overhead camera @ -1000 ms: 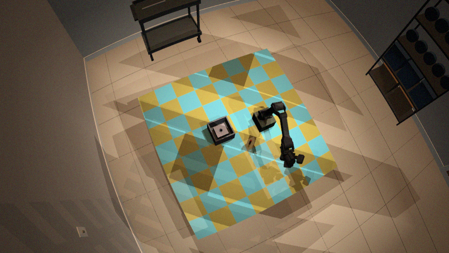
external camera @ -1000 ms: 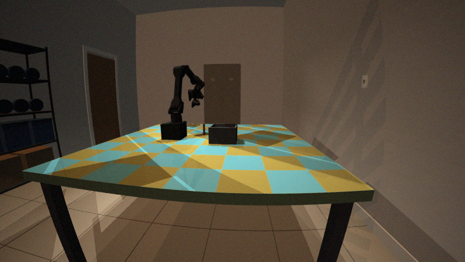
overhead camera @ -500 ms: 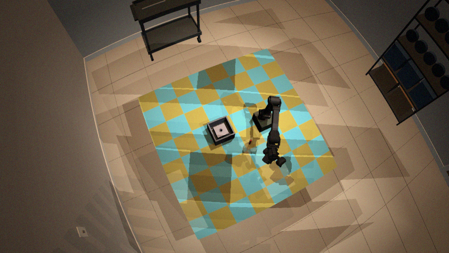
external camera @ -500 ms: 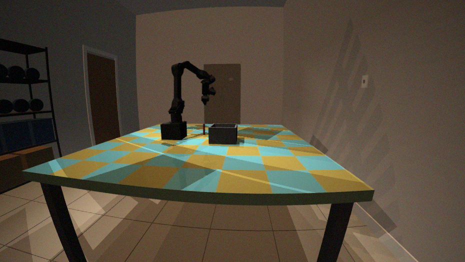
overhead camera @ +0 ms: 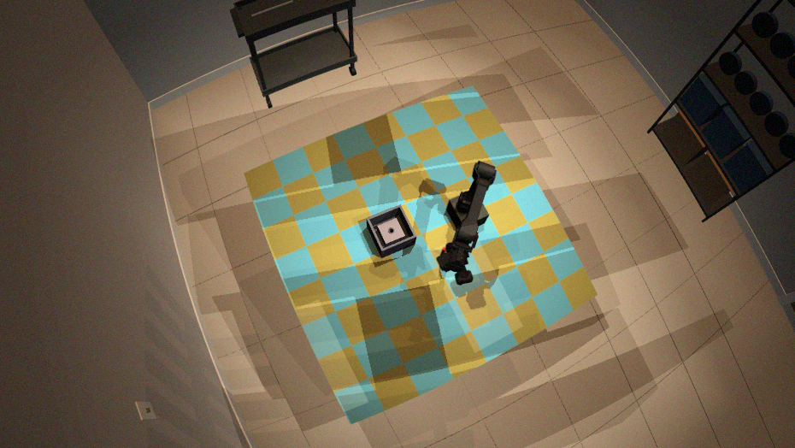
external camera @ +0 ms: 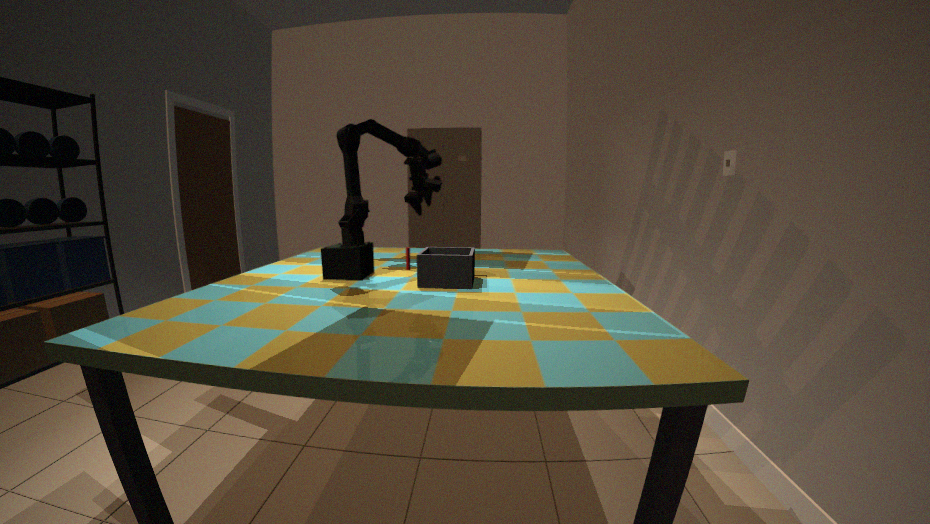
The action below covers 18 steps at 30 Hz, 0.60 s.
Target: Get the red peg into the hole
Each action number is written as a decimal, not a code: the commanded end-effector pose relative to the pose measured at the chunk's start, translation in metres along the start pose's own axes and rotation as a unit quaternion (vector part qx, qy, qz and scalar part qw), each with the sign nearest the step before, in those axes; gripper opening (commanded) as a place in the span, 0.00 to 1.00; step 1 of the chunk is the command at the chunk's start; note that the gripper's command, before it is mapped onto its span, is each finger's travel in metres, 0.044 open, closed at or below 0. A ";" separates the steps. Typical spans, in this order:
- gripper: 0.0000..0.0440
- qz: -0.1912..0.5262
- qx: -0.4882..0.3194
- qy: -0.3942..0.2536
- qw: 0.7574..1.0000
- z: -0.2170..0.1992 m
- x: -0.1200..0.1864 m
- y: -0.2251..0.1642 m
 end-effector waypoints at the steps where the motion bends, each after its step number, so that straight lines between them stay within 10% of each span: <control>1: 1.00 -0.023 -0.041 -0.022 0.999 -0.019 0.001 0.012; 18: 1.00 -0.084 -0.231 -0.162 0.956 -0.113 -0.026 0.037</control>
Point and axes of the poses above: the point midway between the two fingers, 35 mm back from their tips, its own x axis back along the fingers, its own z axis across the jaws, y = z × x, the point moved 4 cm from there along x, back along the fingers, and after that the axes turned 9 degrees about -x, right-handed, at the moved point
